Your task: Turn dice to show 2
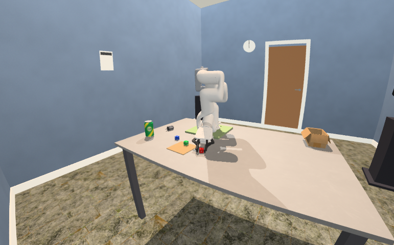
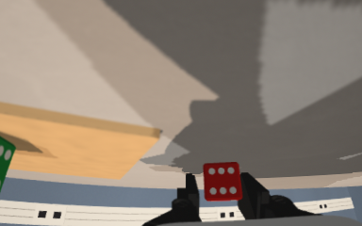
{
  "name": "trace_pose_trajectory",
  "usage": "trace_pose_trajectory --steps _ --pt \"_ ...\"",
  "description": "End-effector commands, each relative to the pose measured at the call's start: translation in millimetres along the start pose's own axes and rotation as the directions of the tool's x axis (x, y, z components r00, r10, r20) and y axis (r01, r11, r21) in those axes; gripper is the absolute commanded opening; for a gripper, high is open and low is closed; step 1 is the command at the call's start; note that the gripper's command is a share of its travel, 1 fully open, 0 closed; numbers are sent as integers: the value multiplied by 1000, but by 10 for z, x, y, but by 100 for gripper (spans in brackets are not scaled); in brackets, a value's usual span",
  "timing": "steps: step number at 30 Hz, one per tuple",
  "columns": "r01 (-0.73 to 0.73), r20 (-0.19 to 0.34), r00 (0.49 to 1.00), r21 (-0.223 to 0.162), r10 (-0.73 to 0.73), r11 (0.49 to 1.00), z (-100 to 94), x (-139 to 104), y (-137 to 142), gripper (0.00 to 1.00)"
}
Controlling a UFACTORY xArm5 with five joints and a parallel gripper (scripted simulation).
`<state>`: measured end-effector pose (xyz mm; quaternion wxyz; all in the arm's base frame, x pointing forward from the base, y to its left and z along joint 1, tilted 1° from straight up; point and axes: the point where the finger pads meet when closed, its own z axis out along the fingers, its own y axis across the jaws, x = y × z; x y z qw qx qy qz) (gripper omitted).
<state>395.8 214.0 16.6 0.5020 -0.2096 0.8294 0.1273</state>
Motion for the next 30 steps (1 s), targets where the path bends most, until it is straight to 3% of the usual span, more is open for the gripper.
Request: trace_pose_trajectory --steps 1,7,16,30 --pt "0 2 1000 0 0 1000 -1 -8 0 42" --pt "0 2 1000 0 0 1000 -75 -8 0 42" --pt "0 2 1000 0 0 1000 -393 -8 -1 42" --pt "0 2 1000 0 0 1000 -511 -29 -1 42"
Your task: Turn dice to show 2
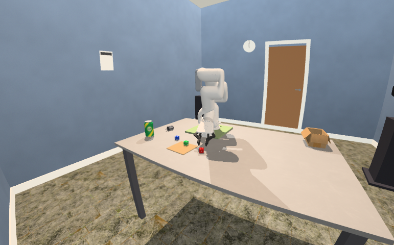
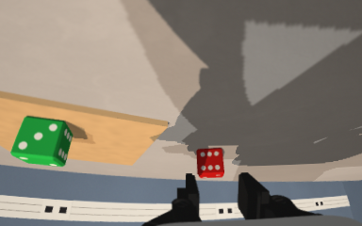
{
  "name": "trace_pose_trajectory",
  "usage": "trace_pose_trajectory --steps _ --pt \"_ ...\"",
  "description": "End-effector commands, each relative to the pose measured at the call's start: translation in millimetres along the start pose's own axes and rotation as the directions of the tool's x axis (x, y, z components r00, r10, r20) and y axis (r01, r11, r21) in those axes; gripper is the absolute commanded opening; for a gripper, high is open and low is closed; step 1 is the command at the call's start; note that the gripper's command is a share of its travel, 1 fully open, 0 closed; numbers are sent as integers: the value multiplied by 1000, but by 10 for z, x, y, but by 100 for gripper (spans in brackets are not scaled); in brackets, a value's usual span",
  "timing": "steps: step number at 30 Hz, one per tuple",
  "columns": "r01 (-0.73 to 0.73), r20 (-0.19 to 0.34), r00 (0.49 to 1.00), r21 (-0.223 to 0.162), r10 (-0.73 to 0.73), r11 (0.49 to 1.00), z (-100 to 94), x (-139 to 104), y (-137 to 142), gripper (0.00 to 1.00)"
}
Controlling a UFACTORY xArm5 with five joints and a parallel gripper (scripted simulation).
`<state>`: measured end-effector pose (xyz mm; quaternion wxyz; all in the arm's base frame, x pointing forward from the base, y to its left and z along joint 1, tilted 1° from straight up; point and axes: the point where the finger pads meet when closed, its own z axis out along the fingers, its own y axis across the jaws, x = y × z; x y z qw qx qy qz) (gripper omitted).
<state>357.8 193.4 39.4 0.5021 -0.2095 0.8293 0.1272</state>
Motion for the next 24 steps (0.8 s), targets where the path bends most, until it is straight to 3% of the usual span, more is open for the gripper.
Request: trace_pose_trajectory --steps 1,16,24 --pt "0 2 1000 0 0 1000 -32 -44 0 42" --pt "0 2 1000 0 0 1000 -268 -486 -1 42" --pt "0 2 1000 0 0 1000 -295 -535 -1 42"
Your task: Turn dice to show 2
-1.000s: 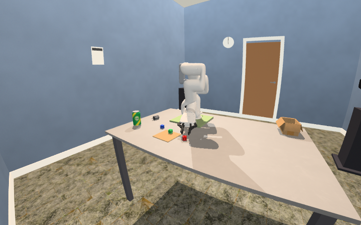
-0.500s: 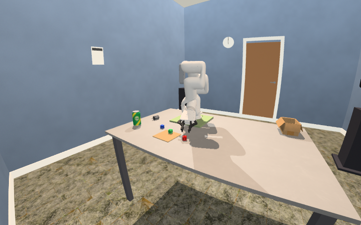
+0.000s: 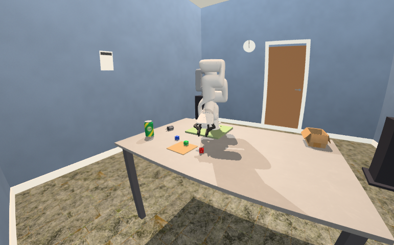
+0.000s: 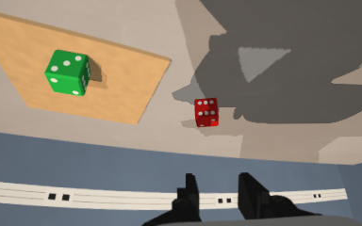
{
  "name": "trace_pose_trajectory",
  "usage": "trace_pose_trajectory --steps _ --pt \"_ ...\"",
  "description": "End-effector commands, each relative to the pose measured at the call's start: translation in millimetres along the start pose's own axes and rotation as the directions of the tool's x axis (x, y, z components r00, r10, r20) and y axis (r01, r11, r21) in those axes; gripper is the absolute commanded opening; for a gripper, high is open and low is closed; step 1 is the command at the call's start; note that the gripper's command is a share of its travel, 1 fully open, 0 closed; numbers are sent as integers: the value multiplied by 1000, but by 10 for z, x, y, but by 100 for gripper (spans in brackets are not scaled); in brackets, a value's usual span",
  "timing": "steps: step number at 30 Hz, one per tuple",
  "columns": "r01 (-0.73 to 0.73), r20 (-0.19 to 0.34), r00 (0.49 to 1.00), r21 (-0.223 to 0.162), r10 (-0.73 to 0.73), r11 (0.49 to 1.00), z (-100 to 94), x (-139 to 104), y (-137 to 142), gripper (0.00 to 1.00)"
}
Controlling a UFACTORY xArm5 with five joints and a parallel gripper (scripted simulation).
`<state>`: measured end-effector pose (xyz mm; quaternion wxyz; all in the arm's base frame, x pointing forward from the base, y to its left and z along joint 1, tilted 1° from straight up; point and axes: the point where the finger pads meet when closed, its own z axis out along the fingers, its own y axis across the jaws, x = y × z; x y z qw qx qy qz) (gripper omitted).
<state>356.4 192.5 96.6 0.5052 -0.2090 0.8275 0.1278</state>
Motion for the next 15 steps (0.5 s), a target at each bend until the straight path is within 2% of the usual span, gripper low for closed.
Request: trace_pose_trajectory --steps 1,7,13,15 --pt "0 -6 1000 0 0 1000 -14 -36 0 42" --pt "0 -24 1000 0 0 1000 0 -46 0 42" --pt "0 -103 995 0 0 1000 31 -83 0 42" --pt "0 -103 995 0 0 1000 31 -83 0 42"
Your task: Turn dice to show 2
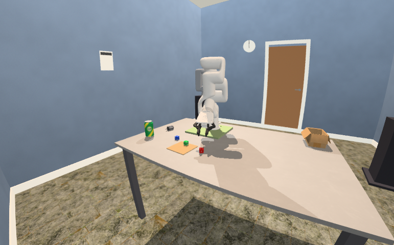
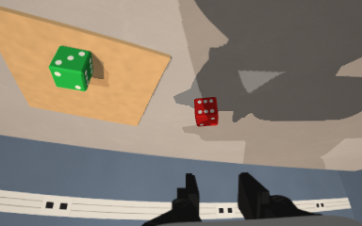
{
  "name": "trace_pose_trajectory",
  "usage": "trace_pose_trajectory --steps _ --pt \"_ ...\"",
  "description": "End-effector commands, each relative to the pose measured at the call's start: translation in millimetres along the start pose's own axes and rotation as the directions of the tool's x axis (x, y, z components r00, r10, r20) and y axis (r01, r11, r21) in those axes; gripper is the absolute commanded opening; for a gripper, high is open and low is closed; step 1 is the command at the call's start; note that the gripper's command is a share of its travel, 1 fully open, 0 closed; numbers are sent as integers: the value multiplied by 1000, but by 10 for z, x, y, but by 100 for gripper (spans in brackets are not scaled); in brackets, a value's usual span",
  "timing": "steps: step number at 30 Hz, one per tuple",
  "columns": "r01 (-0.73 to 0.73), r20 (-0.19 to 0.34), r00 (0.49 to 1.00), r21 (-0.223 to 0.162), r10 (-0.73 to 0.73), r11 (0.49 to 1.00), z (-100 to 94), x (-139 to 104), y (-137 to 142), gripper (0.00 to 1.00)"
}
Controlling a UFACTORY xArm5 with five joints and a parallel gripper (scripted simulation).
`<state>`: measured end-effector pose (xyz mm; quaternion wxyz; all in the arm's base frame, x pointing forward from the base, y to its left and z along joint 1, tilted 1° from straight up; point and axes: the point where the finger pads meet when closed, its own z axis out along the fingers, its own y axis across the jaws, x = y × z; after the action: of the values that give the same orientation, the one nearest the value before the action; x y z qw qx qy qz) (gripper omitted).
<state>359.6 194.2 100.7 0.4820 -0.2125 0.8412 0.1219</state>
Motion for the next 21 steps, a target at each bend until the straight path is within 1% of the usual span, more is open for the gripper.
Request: trace_pose_trajectory --steps 1,8,9,15,18,20,21 --pt "0 -67 998 0 0 1000 16 -38 0 42" --pt "0 -243 970 0 0 1000 69 -102 0 42" --pt "1 -253 968 0 -1 1000 74 -107 0 42" --pt "1 -348 938 0 -1 1000 88 -166 0 42" --pt "1 -348 937 0 -1 1000 87 -167 0 42" --pt "1 -419 908 0 -1 1000 123 -205 0 42" --pt "1 -420 907 0 -1 1000 123 -206 0 42"
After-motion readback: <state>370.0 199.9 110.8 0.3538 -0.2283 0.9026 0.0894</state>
